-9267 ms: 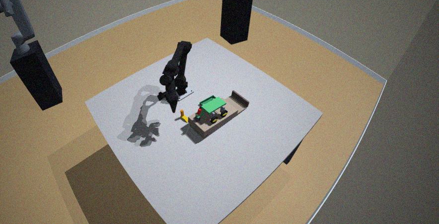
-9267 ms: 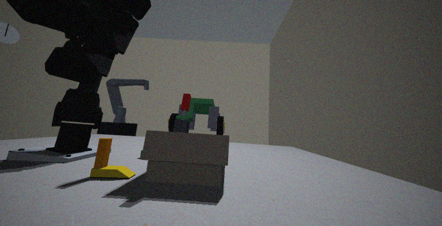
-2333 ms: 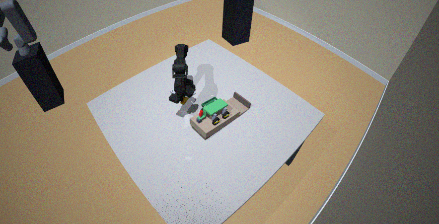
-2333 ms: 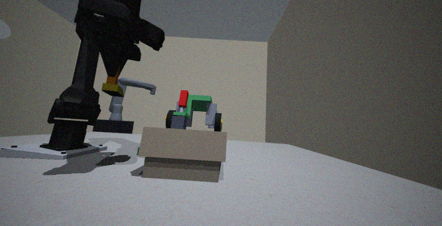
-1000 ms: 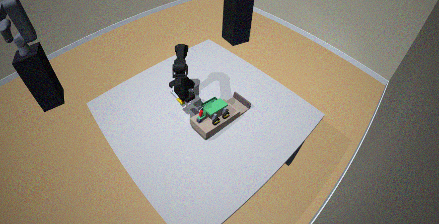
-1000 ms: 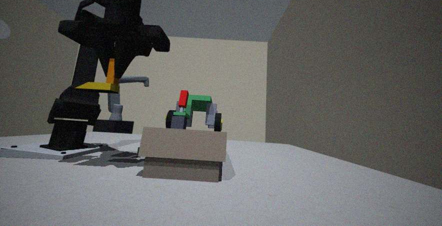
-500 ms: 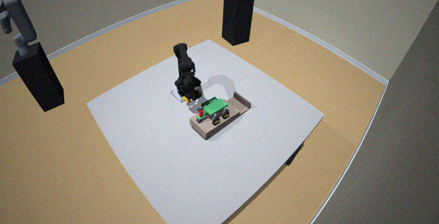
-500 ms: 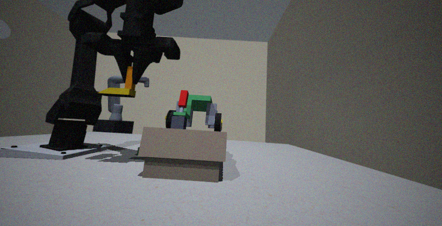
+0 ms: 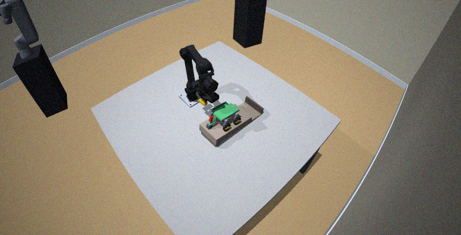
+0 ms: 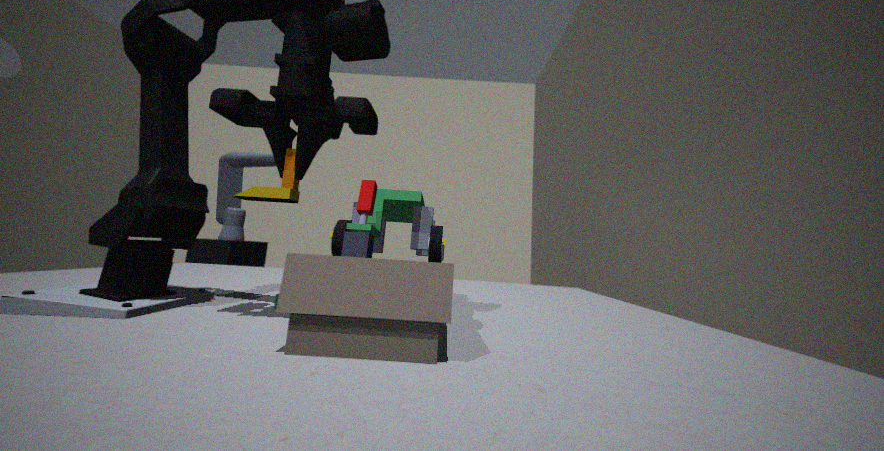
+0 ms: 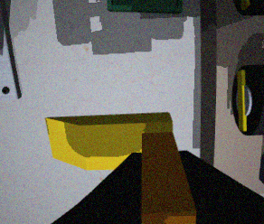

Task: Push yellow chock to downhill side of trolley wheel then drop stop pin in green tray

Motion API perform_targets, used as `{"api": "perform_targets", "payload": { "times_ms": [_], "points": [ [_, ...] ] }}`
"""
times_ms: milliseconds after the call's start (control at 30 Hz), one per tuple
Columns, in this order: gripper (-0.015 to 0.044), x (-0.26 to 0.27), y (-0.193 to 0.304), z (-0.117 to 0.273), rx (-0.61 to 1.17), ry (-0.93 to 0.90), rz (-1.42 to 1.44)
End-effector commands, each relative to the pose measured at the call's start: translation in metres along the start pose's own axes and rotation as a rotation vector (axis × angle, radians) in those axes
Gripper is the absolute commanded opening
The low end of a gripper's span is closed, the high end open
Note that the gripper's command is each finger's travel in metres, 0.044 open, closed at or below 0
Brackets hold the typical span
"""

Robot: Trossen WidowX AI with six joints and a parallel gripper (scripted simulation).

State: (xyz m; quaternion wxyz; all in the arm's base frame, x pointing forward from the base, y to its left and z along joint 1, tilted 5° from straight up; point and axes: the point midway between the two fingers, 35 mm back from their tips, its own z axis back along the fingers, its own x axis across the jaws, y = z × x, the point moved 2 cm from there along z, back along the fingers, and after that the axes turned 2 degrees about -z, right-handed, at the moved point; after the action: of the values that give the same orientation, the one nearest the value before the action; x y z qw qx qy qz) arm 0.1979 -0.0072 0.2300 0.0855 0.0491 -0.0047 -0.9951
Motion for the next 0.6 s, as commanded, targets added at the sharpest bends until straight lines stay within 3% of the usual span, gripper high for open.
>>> {"api": "perform_targets", "payload": {
  "times_ms": [0,567],
  "points": [
    [0.0,-0.002,-0.011,-0.001,0.003,-0.001,-0.005],
    [0.0,-0.012,-0.062,-0.005,-0.001,0.0,-0.006]
  ]
}}
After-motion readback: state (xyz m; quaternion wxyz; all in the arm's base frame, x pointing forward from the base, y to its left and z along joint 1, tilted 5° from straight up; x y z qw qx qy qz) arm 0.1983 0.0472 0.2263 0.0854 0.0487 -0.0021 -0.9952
